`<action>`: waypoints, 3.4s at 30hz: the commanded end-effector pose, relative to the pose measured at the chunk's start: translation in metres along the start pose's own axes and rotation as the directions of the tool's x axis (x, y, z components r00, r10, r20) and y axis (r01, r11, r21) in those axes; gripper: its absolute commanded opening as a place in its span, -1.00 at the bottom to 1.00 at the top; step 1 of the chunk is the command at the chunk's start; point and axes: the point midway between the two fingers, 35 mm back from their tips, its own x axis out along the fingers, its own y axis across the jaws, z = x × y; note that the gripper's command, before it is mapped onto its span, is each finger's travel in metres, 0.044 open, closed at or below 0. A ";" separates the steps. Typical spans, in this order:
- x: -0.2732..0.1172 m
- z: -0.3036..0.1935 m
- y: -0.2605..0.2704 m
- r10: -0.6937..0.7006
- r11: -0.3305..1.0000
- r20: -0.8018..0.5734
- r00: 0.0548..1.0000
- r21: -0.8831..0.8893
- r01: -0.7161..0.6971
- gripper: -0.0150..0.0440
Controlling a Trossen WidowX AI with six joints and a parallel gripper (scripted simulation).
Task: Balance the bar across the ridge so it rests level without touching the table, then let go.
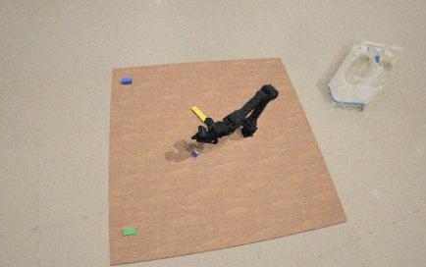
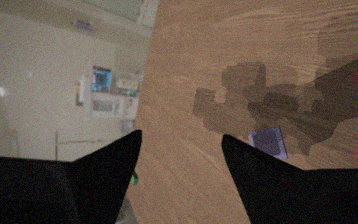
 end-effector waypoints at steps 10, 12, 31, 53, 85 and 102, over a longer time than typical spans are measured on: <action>0.018 0.047 -0.015 -0.220 0.956 0.062 0.974 -0.187 0.227 0.58; 0.019 0.054 -0.019 -0.255 0.941 0.069 0.964 -0.210 0.264 0.58; 0.014 0.123 -0.054 -0.572 0.748 0.073 0.817 -0.364 0.556 0.58; -0.029 0.183 -0.088 -0.812 0.548 -0.088 0.577 -0.457 0.701 0.58; -0.001 0.180 -0.169 -0.845 0.520 -0.165 0.509 -0.475 0.710 0.58; 0.011 0.175 -0.190 -0.845 0.520 -0.165 0.508 -0.475 0.710 0.58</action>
